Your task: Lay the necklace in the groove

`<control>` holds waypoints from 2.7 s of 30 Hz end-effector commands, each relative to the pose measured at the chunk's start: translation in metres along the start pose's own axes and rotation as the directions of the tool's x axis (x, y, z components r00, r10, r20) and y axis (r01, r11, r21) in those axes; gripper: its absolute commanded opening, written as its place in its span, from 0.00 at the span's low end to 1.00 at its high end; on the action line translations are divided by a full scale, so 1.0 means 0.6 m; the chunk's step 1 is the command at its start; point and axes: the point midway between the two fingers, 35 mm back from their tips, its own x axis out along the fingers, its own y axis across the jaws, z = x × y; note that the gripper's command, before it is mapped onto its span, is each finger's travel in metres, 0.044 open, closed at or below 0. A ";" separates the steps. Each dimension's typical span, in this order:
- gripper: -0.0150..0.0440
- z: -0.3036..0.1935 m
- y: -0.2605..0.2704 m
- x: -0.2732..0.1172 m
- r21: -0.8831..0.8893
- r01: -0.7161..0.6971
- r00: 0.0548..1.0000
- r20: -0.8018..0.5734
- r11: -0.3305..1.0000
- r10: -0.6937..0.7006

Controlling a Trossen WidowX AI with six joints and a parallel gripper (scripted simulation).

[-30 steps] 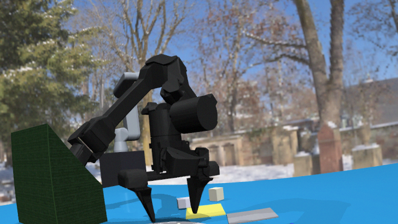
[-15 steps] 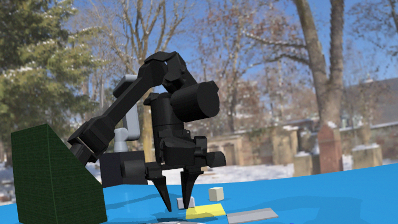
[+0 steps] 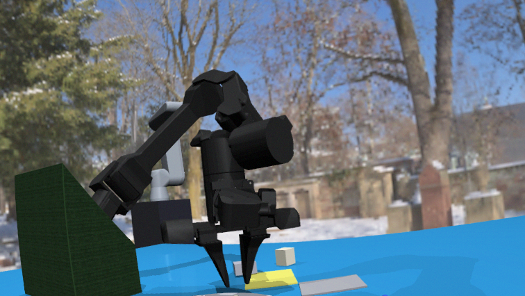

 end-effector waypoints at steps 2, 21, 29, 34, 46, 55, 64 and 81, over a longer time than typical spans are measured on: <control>0.46 -0.003 -0.005 0.018 0.014 0.002 1.000 -0.008 1.000 -0.002; 0.25 -0.002 -0.004 0.034 0.010 0.007 1.000 -0.004 1.000 -0.007; 0.25 -0.002 -0.004 0.034 0.010 0.007 1.000 -0.004 1.000 -0.007; 0.25 -0.002 -0.004 0.034 0.010 0.007 1.000 -0.004 1.000 -0.007; 0.25 -0.002 -0.004 0.034 0.010 0.007 1.000 -0.004 1.000 -0.007; 0.25 -0.003 -0.005 0.031 0.012 0.006 1.000 -0.006 1.000 -0.006; 0.25 -0.008 0.003 0.025 0.018 0.004 1.000 -0.010 1.000 -0.003; 0.25 -0.010 0.006 0.038 0.018 0.003 1.000 -0.010 1.000 -0.003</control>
